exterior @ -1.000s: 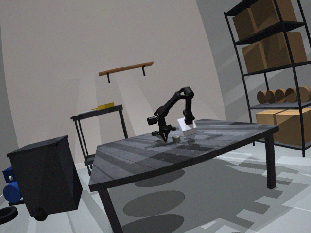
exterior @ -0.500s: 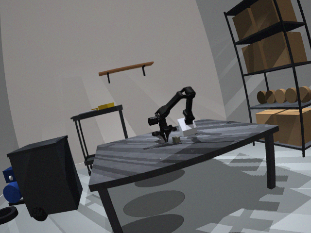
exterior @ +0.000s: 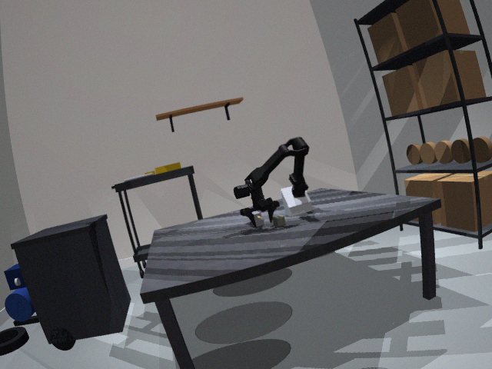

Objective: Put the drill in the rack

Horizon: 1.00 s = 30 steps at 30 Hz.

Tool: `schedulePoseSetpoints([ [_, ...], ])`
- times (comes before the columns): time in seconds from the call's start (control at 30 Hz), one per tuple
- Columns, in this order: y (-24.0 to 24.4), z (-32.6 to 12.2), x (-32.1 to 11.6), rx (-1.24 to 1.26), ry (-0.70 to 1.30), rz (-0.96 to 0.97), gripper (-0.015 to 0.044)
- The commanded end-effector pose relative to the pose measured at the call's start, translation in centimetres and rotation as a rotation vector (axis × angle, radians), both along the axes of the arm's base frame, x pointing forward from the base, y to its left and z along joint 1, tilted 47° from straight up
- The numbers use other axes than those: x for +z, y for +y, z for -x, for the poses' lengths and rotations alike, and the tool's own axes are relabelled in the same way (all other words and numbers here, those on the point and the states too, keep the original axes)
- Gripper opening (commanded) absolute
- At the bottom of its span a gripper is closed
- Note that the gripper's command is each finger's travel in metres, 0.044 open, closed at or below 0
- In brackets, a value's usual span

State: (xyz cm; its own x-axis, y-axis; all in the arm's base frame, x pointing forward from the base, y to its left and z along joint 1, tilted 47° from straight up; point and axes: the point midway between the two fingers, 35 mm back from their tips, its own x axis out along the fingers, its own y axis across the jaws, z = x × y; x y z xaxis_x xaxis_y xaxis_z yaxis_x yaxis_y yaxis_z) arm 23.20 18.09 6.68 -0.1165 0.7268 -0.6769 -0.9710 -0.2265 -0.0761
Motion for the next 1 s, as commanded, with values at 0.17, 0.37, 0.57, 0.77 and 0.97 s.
schedulePoseSetpoints([
  [0.17, -0.2, -0.1, -0.5, 0.003, -0.002, 0.001, 0.0440],
  [0.37, -0.3, -0.1, -0.8, 0.003, -0.002, 0.001, 0.0440],
  [0.57, -0.4, -0.2, -1.0, 0.003, -0.002, 0.001, 0.0440],
  [0.77, -0.5, -0.2, -1.3, 0.003, -0.002, 0.001, 0.0440],
  [0.97, -0.5, -0.3, -1.1, -0.001, -0.002, 0.000, 0.0361],
])
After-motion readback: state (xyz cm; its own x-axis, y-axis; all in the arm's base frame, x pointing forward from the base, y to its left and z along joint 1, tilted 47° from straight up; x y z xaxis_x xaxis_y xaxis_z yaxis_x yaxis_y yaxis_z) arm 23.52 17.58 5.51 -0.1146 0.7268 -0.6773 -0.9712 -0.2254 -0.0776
